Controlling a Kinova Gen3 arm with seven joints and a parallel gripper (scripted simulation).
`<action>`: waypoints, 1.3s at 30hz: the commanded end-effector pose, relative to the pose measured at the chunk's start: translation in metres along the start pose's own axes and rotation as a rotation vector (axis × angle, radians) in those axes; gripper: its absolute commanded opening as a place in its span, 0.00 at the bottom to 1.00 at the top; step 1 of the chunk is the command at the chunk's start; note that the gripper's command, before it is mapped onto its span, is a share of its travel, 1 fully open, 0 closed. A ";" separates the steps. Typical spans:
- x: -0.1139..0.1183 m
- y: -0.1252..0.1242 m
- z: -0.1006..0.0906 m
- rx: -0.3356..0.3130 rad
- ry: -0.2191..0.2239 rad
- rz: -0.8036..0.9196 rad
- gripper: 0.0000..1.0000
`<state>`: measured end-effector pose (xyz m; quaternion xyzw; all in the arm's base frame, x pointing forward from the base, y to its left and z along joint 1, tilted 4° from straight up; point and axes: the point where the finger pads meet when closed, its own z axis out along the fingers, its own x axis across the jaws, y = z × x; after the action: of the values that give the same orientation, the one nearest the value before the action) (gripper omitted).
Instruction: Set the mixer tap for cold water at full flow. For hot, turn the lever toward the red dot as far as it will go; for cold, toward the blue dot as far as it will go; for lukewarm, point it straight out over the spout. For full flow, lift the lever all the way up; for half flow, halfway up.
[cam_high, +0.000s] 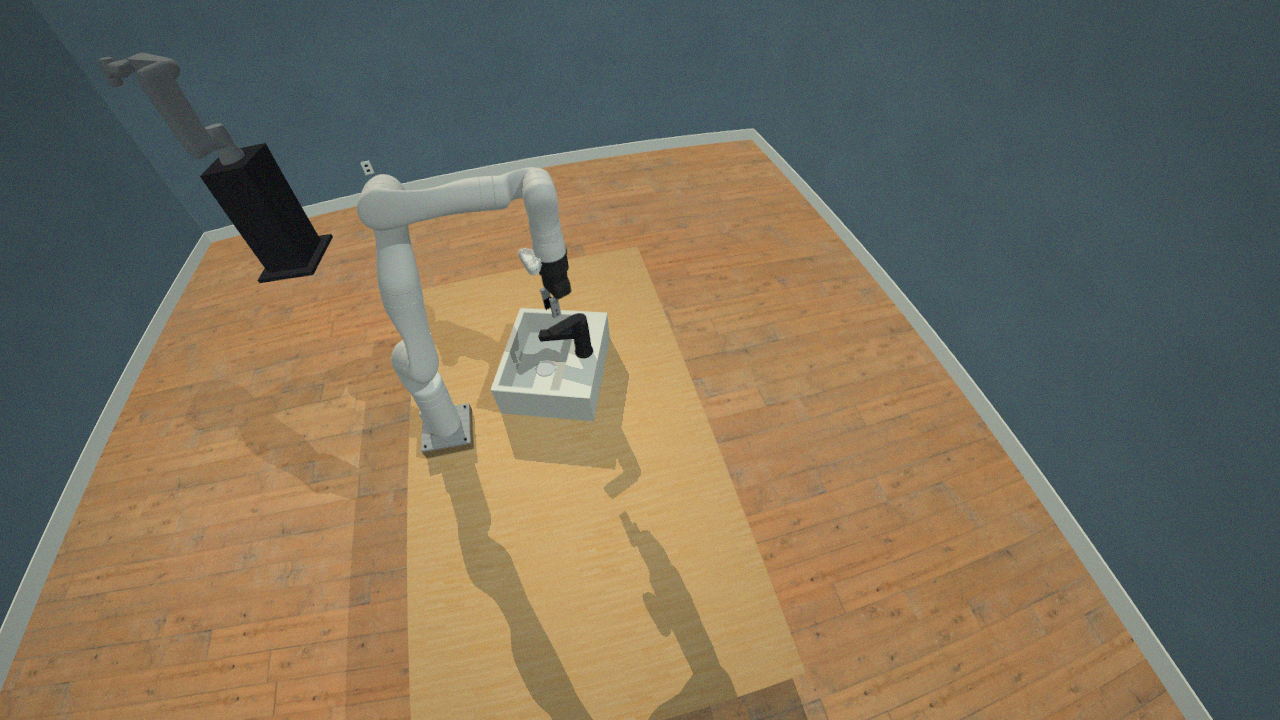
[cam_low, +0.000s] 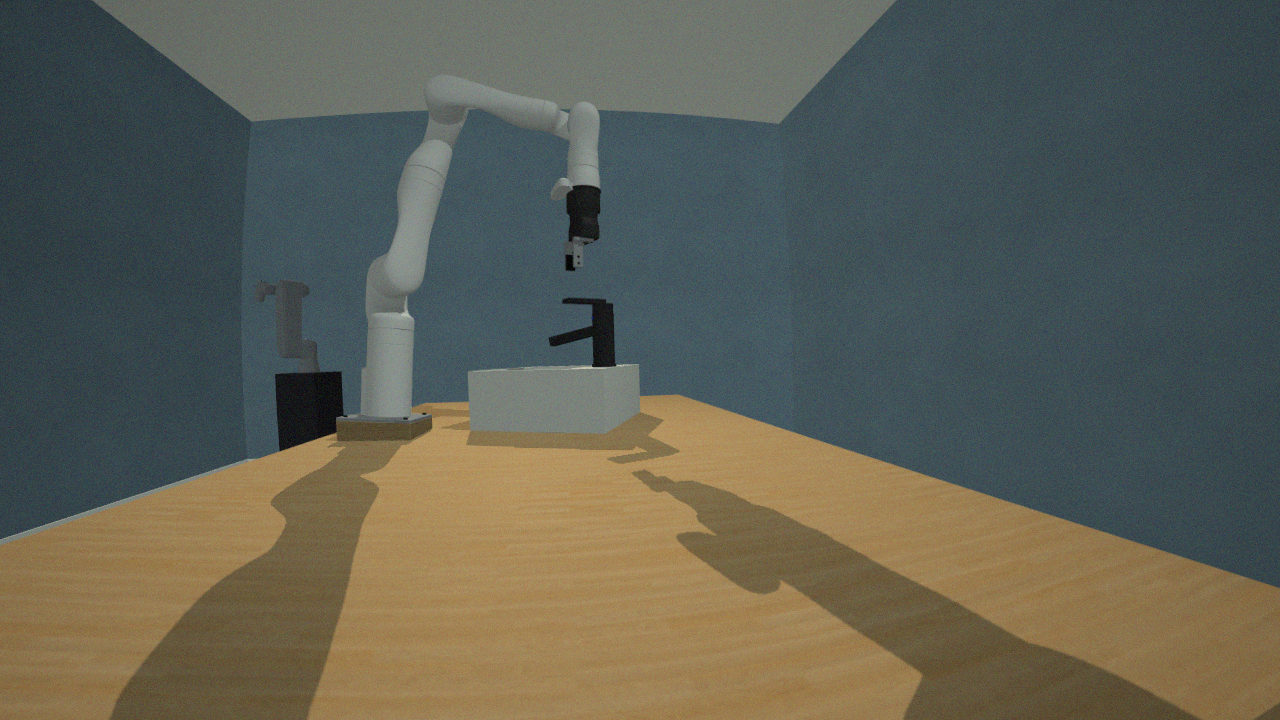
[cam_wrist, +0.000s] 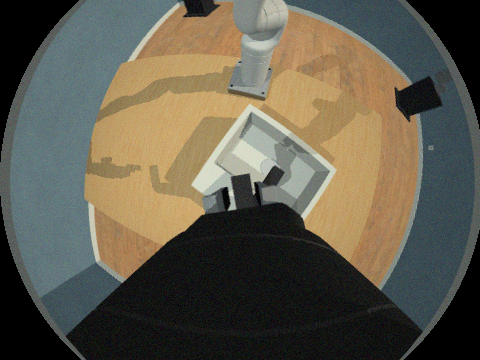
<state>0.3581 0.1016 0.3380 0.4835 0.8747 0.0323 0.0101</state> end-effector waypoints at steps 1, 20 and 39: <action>0.000 0.000 -0.001 -0.002 0.000 0.000 1.00; 0.000 0.000 -0.001 -0.002 0.000 0.000 1.00; 0.000 0.000 0.005 -0.001 0.000 0.000 1.00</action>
<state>0.3590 0.1020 0.3340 0.4831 0.8749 0.0333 0.0107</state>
